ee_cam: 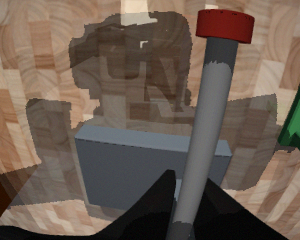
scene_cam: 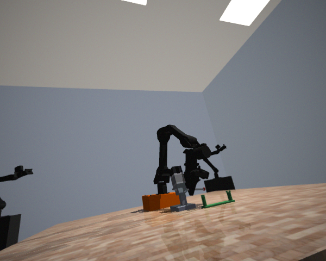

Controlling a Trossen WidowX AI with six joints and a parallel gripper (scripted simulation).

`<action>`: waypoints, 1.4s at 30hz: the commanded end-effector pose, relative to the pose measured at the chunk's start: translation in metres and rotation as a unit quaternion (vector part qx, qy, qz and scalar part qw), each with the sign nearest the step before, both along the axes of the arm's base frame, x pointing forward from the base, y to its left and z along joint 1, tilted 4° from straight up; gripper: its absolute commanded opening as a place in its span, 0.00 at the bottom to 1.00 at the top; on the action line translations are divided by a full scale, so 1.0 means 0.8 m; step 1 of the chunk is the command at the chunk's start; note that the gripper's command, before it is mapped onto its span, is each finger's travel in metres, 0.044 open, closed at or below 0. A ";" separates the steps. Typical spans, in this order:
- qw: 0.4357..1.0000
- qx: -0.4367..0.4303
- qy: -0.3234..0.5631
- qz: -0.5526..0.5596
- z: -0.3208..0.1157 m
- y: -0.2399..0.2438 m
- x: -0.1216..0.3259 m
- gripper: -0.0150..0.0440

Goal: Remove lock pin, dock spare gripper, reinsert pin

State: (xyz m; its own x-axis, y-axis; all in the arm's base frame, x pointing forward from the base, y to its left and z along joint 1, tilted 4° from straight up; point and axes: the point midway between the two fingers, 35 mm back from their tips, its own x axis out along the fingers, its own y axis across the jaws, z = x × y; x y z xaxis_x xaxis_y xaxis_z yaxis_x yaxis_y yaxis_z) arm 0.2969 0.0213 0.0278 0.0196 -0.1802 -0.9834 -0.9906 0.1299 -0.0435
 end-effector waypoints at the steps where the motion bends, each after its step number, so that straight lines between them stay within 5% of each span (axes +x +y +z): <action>1: 1.000 0.000 0.000 0.000 0.000 0.000 0.000 0.48; 4: 1.000 0.000 0.000 0.000 0.000 0.000 0.000 0.59; 42: 1.000 -0.002 0.004 0.005 0.079 0.051 0.003 0.59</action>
